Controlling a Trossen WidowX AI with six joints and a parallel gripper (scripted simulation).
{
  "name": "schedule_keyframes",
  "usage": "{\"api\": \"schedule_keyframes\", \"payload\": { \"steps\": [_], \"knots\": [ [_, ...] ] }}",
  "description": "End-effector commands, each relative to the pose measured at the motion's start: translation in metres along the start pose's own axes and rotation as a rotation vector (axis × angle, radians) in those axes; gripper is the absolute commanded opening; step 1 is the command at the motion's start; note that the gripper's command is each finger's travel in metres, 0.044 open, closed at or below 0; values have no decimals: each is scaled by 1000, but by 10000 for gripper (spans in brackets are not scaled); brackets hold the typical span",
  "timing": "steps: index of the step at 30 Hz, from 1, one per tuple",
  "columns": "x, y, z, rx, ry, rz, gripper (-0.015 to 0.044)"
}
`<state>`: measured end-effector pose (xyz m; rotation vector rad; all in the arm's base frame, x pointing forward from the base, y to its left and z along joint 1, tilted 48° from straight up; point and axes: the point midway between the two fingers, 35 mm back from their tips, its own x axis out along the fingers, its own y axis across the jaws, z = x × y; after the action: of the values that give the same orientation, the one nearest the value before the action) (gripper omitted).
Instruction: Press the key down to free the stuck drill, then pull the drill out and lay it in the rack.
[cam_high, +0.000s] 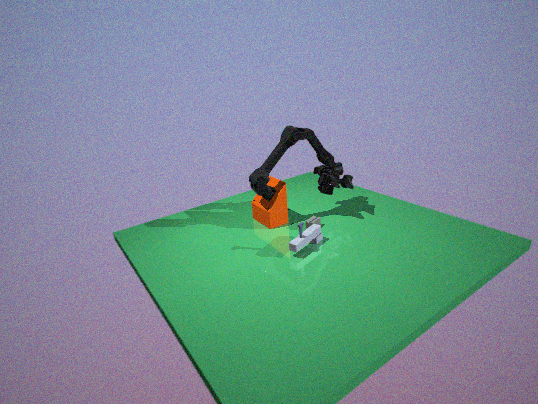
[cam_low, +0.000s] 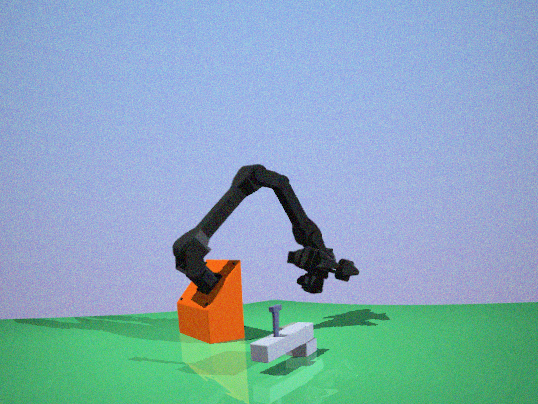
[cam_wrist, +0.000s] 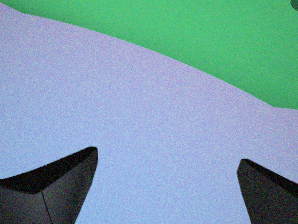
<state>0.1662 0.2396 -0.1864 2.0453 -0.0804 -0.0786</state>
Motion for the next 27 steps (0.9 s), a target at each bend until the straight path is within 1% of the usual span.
{"api": "schedule_keyframes", "payload": {
  "steps": [1, 8, 10, 12, 15, 21, 27],
  "knots": [
    [0, 0, 0, 0, 0, 0, 374],
    [0, 0, 0, 0, 0, 0, 190],
    [2, 3, -1, 29, -24, 2, 138],
    [9, 10, -5, 116, -94, 9, 85],
    [30, 32, -13, 355, -260, 61, 6],
    [89, 89, -13, 925, -581, 306, 0],
    [136, 163, 1, 1473, -761, 701, 0]
  ]
}}
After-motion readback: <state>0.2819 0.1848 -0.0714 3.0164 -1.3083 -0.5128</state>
